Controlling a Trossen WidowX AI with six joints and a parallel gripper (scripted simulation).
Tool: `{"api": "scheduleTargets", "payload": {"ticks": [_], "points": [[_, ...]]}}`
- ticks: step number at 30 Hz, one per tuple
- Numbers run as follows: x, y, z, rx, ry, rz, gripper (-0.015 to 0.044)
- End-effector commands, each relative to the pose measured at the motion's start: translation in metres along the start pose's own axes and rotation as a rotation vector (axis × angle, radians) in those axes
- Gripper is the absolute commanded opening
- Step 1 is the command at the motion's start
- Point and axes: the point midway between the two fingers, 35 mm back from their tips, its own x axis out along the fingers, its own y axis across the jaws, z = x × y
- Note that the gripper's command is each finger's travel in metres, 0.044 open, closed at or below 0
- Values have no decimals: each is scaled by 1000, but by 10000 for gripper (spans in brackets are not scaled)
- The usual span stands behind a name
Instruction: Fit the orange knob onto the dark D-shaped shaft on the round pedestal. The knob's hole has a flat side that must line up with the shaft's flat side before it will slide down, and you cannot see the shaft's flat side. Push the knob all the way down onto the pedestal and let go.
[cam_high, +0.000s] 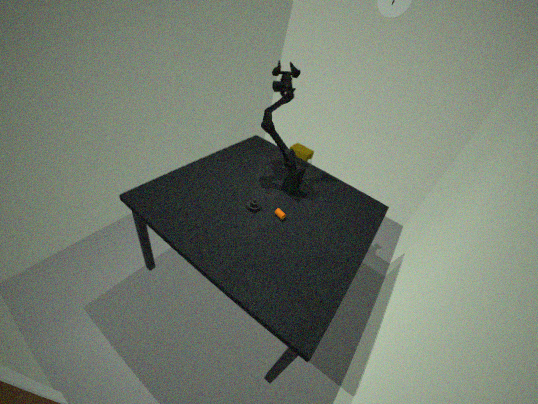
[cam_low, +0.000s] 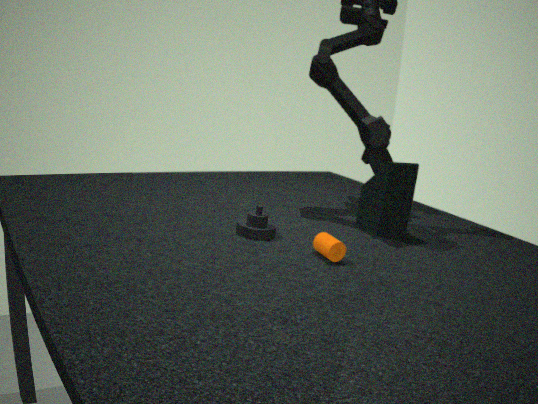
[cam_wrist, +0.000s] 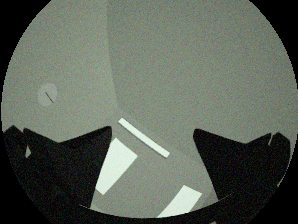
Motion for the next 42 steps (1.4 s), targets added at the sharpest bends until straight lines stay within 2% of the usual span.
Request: {"api": "scheduleTargets", "payload": {"ticks": [1,4,6,10,16,22,26,31,37,42], "points": [[0,2,-1,-1,3,7,426],[-6,37,-22,-22,49,106,440],[-17,76,-53,-47,116,223,440],[-40,121,-98,-78,218,369,440],[-103,182,-191,-111,457,590,440],[-186,219,-277,-137,710,786,440],[-245,227,-324,-147,864,891,440],[-336,219,-384,-173,1133,1002,440],[-447,185,-431,-235,1445,1108,440],[-542,143,-453,-248,1742,1155,440]]}}
